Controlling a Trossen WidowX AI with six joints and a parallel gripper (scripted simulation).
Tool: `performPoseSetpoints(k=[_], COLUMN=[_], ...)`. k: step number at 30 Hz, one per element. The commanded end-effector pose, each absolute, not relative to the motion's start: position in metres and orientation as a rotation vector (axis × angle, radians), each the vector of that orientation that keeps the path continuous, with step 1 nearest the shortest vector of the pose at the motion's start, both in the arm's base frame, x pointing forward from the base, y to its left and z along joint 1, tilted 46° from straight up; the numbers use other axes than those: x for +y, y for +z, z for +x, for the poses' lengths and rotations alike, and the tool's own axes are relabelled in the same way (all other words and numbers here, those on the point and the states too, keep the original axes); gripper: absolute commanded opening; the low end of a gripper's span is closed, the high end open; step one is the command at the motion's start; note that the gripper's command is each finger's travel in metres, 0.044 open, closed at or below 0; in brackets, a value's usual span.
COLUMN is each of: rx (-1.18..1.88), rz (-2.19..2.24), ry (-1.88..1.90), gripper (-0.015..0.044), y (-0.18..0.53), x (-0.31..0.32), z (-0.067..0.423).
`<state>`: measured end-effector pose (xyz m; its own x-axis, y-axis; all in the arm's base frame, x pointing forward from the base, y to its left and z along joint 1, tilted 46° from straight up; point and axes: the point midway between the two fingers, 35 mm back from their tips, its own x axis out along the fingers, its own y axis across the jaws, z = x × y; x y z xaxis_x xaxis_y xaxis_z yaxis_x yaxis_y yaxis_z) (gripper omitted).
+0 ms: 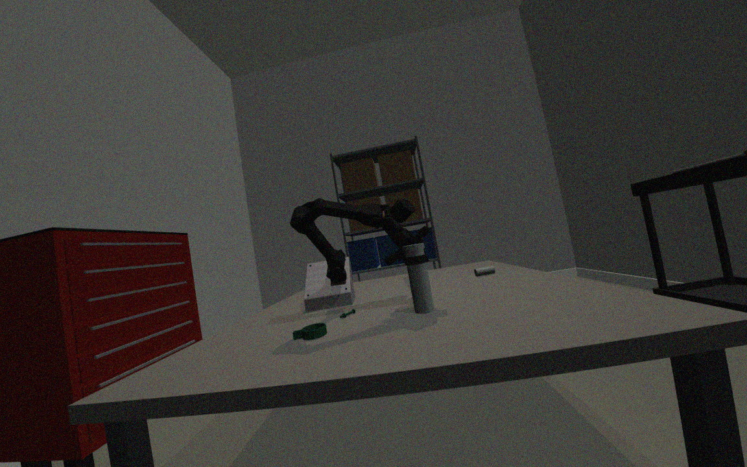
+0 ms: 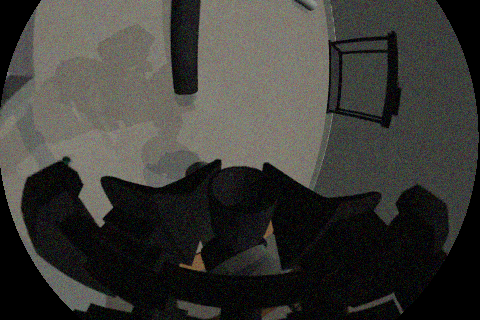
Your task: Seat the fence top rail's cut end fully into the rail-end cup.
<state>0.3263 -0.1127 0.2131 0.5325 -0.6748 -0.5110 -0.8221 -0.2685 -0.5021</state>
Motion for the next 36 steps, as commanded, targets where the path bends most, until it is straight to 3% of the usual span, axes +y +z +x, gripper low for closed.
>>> performPoseSetpoints(k=[1,36], rx=[1.199,1.191], rz=[-2.056,-2.084], ry=[0.313,0.367], gripper=[0.0,0.0], y=[0.212,0.2112], x=[-0.1119,-0.112], z=[0.3211,0.3164])
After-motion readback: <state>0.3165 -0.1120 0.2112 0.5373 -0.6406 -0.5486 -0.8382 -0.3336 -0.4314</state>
